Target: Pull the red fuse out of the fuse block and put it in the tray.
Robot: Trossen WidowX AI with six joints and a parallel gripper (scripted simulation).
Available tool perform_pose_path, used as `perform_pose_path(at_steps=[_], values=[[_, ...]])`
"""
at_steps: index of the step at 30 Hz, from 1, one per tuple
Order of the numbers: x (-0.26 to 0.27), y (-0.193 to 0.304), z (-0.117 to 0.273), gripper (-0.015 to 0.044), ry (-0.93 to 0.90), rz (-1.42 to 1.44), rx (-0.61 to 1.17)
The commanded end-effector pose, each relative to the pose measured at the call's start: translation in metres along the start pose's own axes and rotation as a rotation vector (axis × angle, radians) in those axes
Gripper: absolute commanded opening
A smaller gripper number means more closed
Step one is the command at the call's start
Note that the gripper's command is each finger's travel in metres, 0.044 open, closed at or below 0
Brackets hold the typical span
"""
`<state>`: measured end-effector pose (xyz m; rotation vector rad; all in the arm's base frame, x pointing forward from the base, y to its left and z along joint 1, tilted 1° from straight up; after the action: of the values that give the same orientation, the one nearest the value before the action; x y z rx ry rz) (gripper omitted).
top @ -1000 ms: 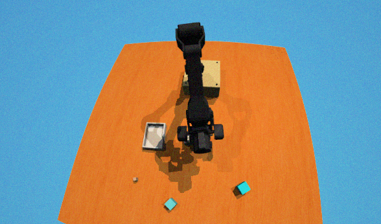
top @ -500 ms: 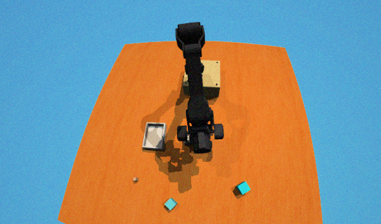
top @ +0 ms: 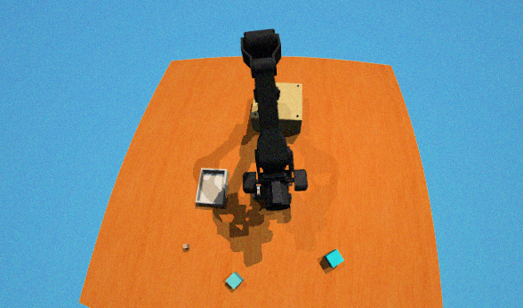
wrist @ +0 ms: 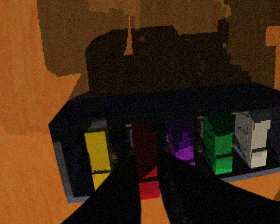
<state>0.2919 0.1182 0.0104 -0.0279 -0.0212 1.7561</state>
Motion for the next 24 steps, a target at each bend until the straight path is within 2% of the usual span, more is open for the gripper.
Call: perform_pose_path(at_steps=[1,24], values=[[0.0,-0.001,0.004,0.0,-0.002,0.0,-0.005],[0.0,-0.001,0.015,0.0,-0.003,0.0,-0.004]])
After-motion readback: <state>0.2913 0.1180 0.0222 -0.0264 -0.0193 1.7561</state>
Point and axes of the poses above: the point midway between the two fingers, 35 mm back from their tips, its own z axis back along the fingers, its own x axis across the jaws, y = z × x, the point moved 1 cm from there along z, back along the fingers, and after that the axes turned 9 degrees about -z, right-handed, at the moved point
